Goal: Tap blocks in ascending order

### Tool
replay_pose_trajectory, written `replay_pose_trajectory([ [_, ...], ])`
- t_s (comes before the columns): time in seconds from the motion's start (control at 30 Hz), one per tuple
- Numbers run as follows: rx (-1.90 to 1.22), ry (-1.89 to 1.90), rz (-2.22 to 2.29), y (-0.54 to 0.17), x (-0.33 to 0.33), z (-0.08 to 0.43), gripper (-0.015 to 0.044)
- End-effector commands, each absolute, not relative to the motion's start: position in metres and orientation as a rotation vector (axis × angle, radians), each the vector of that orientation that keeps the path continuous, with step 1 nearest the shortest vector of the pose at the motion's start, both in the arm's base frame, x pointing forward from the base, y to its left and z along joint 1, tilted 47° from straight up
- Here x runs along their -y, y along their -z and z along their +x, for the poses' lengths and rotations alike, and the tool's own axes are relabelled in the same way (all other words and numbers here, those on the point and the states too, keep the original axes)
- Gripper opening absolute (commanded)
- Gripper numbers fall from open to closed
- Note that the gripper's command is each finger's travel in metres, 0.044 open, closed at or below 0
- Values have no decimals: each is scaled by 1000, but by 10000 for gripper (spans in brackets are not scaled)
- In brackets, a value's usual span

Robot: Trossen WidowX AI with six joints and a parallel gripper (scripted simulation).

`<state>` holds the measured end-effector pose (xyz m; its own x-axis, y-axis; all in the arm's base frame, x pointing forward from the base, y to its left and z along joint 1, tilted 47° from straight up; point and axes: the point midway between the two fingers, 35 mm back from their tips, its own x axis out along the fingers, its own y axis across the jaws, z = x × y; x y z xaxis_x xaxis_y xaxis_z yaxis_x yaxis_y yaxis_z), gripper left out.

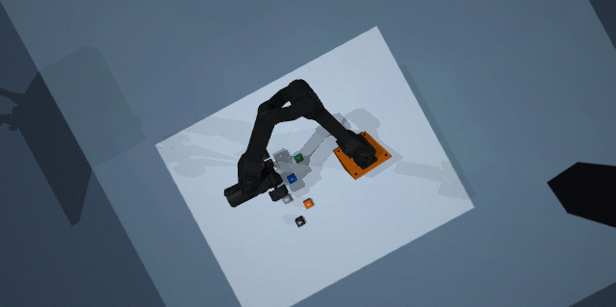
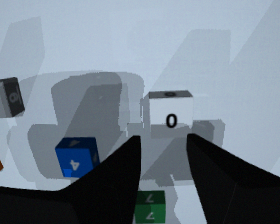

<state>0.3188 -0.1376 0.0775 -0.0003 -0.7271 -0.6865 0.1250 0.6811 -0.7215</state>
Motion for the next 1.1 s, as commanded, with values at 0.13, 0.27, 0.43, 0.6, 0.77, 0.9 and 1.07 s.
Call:
replay_pose_trajectory([
  [0.13, -1433, 721, -549, -72, 142, 317, 20],
  [0.27, -1433, 721, -549, -72, 142, 317, 20],
  [0.43, -1433, 721, -549, -70, 143, 317, 20],
  [0.6, -1433, 721, -549, -65, 149, 317, 20],
  [0.77, -1433, 721, -549, -59, 155, 317, 20],
  [0.9, -1433, 722, -550, -55, 160, 317, 20],
  [1.07, -1433, 722, -550, -51, 164, 317, 20],
])
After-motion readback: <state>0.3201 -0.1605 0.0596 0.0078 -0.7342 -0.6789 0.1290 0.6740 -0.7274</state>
